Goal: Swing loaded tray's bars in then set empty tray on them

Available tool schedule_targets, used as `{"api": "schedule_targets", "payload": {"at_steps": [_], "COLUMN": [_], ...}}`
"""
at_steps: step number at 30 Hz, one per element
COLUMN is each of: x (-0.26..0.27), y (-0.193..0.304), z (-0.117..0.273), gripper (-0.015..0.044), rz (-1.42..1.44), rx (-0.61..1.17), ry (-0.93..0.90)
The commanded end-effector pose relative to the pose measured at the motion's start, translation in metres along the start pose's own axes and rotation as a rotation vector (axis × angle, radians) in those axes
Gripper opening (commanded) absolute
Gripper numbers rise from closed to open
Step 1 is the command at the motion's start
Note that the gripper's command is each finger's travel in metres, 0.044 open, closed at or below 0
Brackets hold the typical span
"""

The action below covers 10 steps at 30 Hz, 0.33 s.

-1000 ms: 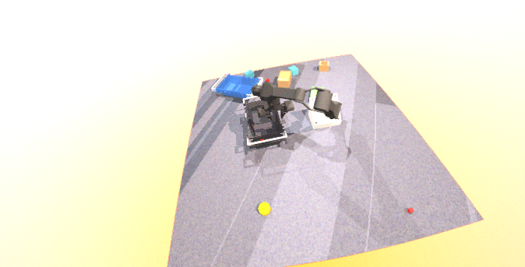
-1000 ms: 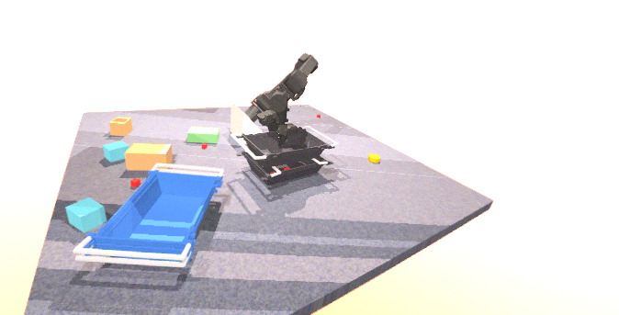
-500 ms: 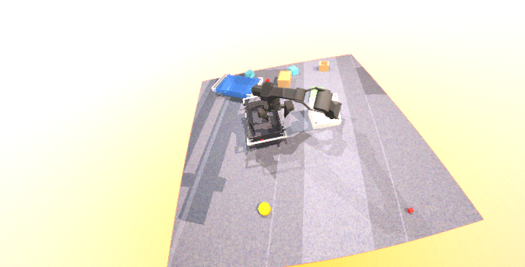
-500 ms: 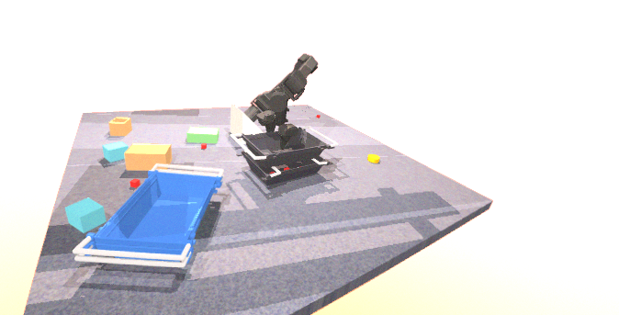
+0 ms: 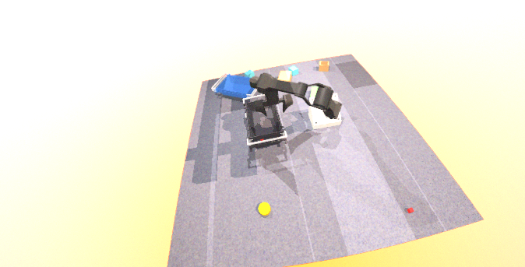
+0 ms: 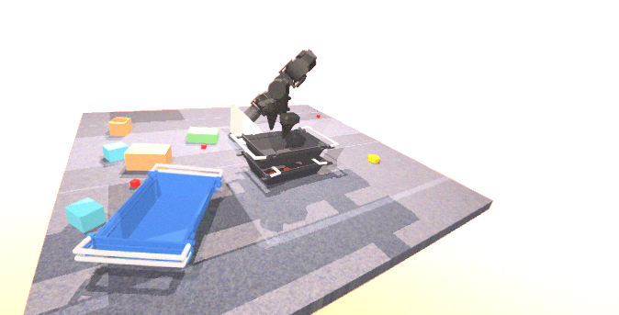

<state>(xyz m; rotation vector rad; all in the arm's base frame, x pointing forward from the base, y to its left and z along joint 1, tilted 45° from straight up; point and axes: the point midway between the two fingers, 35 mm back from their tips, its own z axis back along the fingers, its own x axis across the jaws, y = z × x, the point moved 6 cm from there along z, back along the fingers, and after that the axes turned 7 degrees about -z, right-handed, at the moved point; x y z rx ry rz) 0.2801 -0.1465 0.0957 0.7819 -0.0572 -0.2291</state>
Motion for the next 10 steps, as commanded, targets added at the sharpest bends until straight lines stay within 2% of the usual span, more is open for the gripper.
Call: {"api": "schedule_targets", "payload": {"at_steps": [1, 10], "x": [0.0, -0.005], "y": [-0.002, -0.001], "z": [0.024, 0.066], "gripper": [0.044, 0.044], "rz": [-0.011, -0.029], "rx": [0.0, 0.008], "ry": [0.003, 0.002]}}
